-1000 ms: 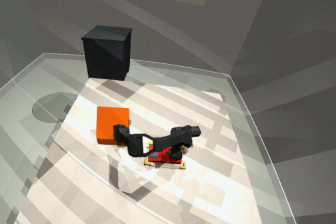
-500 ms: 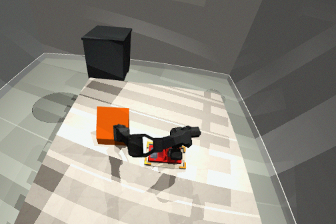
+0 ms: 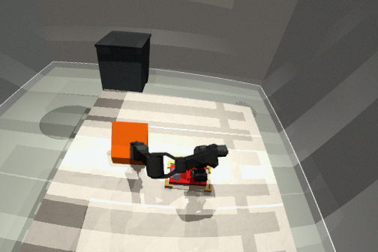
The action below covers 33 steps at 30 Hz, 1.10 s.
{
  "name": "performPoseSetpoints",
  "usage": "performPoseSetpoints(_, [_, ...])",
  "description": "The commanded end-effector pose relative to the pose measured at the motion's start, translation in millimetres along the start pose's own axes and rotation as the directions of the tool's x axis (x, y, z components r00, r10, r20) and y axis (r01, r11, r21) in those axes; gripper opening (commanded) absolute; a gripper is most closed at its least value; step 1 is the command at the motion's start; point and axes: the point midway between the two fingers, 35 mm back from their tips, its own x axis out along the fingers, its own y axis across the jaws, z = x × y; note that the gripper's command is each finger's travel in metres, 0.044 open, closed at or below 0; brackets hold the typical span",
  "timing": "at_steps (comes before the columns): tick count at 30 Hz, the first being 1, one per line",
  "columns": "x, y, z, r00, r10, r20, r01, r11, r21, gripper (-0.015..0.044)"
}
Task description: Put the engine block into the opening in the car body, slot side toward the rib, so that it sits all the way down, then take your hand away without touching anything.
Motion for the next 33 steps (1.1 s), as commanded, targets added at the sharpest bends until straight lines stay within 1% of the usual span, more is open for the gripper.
performPoseSetpoints(1, [1.5,-0.2,0.1,1.0,-0.003,0.001,0.003,1.0,-0.004,0.016])
performPoseSetpoints(33, [9.6,-0.4,0.0,1.0,-0.004,0.001,0.004,1.0,-0.003,0.016])
